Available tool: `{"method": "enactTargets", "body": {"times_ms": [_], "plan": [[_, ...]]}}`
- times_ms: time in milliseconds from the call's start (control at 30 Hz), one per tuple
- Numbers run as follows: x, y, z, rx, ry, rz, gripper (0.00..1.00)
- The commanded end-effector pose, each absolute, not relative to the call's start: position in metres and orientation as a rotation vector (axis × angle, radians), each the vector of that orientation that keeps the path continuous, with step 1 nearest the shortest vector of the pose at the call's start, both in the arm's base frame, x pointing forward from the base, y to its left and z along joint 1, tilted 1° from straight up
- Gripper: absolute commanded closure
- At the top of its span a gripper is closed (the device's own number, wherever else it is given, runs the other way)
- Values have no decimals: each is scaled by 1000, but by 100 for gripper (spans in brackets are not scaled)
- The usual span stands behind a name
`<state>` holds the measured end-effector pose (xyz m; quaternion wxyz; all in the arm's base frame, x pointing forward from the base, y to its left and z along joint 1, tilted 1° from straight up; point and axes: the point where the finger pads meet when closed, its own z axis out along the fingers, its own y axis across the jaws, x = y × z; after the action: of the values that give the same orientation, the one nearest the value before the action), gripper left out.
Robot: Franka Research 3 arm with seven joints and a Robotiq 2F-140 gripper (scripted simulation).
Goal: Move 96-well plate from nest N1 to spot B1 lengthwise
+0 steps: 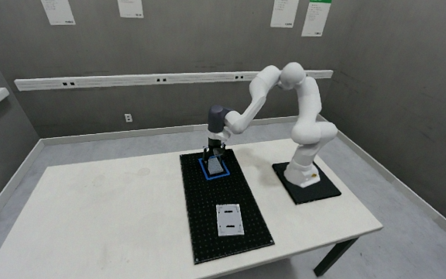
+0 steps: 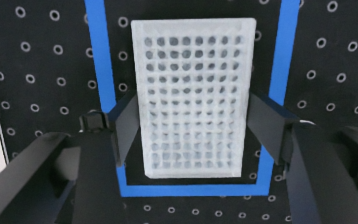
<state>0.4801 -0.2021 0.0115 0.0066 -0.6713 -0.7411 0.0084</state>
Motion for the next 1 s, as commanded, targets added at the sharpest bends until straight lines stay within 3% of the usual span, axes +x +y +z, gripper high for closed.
{"method": "enactTargets", "body": {"times_ms": [0, 433, 467, 967], "plan": [[481, -201, 11, -2104, -2318, 21, 40], [481, -200, 9, -2104, -2318, 21, 40], [481, -200, 9, -2104, -2318, 21, 0], [481, -200, 9, -2104, -2318, 21, 0]]}}
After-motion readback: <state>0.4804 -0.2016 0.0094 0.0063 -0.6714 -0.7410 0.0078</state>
